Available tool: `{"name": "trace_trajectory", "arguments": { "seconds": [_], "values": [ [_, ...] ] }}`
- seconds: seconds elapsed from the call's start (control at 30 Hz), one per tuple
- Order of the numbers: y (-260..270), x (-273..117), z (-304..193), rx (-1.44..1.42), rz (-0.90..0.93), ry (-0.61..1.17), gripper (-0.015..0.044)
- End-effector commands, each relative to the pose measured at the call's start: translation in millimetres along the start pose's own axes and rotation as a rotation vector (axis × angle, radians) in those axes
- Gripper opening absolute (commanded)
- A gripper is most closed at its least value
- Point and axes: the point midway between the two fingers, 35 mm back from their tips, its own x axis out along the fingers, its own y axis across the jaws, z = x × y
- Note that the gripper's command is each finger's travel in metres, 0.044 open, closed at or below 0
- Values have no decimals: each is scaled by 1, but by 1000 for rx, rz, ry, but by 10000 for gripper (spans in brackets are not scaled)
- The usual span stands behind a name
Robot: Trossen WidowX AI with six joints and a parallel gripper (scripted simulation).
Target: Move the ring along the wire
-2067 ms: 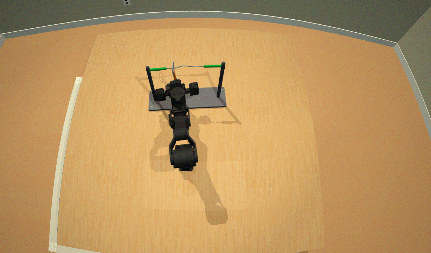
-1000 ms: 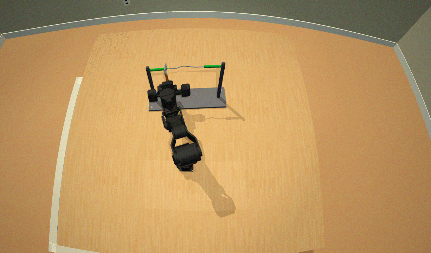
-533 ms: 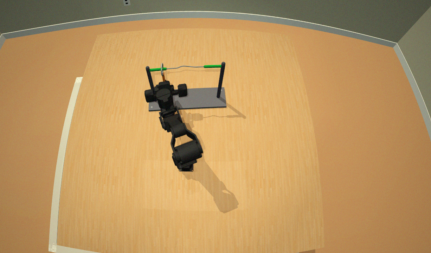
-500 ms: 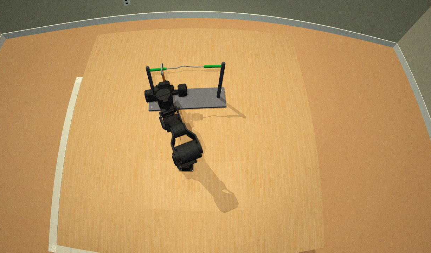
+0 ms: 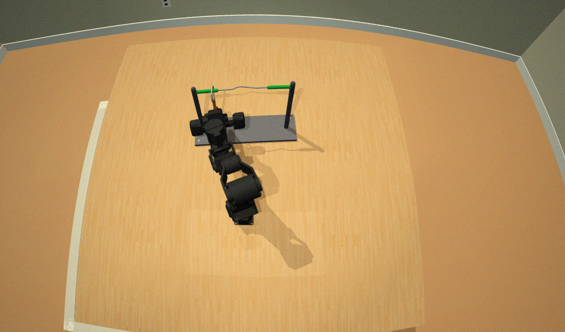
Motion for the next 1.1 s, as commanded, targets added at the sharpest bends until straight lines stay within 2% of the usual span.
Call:
{"name": "trace_trajectory", "arguments": {
  "seconds": [0.0,0.4,0.8,1.07],
  "values": [
    [0,0,-1,5,-3,-3,-150],
    [0,0,-1,5,-3,-3,-150],
    [0,-1,0,1,0,-2,160],
    [1,-15,2,2,-1,-1,160]
  ]
}}
